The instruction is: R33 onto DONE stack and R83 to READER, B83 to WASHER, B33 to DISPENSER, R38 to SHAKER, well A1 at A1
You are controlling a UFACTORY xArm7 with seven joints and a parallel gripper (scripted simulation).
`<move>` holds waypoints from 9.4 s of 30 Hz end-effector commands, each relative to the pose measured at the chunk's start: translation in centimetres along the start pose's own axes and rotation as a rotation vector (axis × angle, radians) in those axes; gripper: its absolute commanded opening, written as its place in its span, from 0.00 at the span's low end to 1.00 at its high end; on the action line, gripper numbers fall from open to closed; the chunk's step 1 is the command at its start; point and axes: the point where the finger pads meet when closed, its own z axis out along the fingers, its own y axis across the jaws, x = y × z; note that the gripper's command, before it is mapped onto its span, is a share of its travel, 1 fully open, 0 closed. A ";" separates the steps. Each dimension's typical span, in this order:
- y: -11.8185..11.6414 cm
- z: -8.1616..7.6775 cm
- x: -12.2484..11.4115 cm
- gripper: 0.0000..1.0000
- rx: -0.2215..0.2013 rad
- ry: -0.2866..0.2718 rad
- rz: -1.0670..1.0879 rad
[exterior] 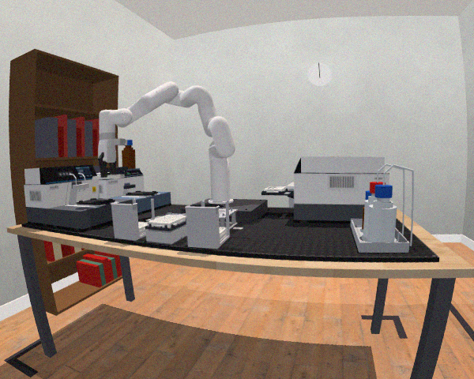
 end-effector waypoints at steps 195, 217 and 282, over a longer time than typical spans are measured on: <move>7.1 -0.1 49.0 0.00 -0.003 -0.005 -1.319; 7.2 2.2 49.0 0.00 -0.003 -0.006 -1.320; 7.2 9.8 49.0 0.00 -0.003 -0.005 -1.319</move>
